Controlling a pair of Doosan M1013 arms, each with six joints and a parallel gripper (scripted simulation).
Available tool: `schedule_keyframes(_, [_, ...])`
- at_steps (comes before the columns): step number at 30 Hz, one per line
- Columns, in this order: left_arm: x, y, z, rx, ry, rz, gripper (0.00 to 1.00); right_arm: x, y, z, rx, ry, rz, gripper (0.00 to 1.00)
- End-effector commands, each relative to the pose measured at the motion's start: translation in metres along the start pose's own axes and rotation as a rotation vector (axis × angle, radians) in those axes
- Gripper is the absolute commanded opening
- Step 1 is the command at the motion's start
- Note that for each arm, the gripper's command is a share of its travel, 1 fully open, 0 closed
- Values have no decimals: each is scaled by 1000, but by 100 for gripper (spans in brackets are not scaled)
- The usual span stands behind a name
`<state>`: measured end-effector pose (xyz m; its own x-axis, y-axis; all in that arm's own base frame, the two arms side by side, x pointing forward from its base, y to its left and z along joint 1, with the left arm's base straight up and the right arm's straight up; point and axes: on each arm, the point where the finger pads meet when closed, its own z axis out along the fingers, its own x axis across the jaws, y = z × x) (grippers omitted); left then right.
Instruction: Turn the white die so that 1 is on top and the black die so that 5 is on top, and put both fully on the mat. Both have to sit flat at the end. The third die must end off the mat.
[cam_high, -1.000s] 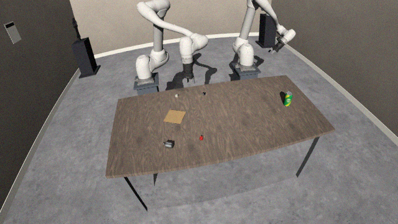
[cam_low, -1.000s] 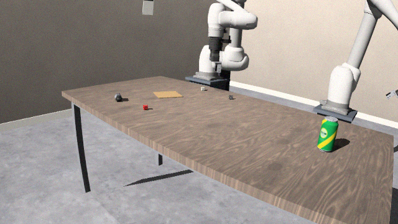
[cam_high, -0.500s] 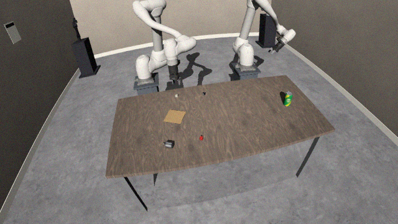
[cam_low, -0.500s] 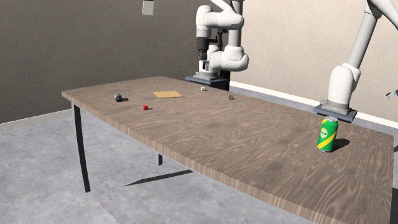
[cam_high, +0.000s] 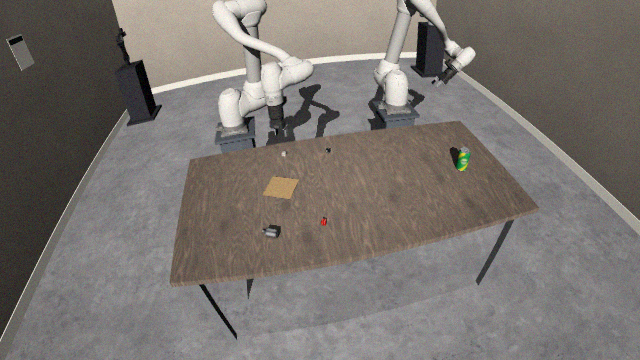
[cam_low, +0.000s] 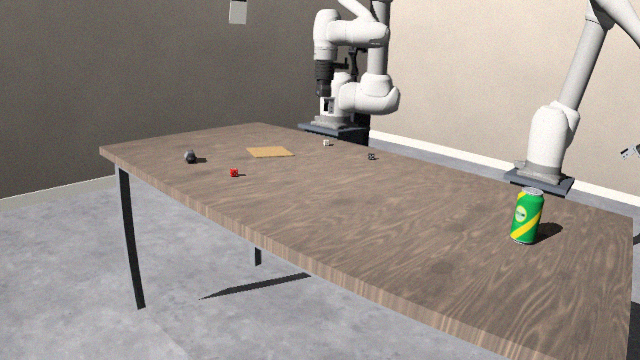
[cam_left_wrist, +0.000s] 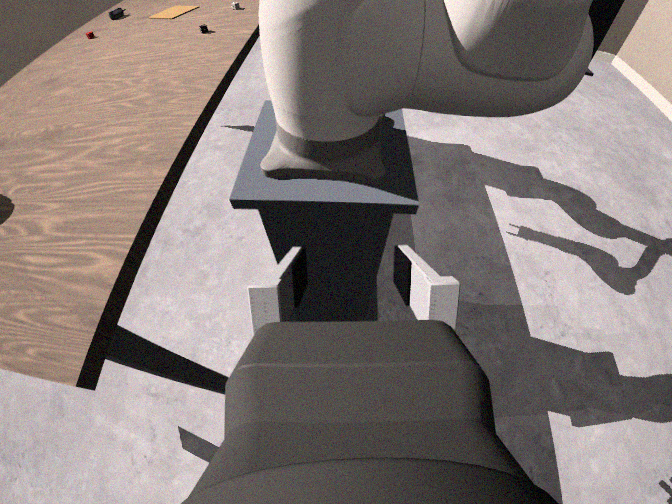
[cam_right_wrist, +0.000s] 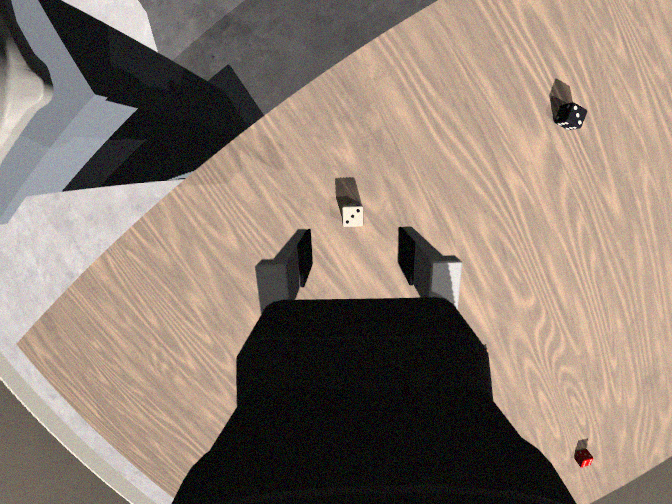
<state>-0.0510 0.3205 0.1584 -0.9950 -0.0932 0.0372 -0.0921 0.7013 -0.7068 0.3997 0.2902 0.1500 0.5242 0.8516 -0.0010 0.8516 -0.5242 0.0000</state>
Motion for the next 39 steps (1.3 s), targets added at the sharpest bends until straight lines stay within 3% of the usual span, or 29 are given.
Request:
schedule_keyframes(1, [0, 0, 0, -1, 0, 0, 100, 0, 0, 0, 0, 1, 0, 100])
schedule_keyframes(8, [0, 0, 0, -1, 0, 0, 100, 0, -1, 2, 0, 1, -74, 100])
schedule_keyframes(30, [0, 0, 0, -1, 0, 0, 100, -4, -4, 35, -1, 1, -1050, 100])
schedule_keyframes(33, [0, 0, 0, -1, 0, 0, 100, -4, -4, 35, -1, 1, -1052, 100])
schedule_keyframes(35, [0, 0, 0, -1, 0, 0, 100, -3, -3, 41, -1, 1, -1218, 100])
schedule_keyframes(39, [0, 0, 0, -1, 0, 0, 100, -2, -2, 46, -1, 1, -1365, 100])
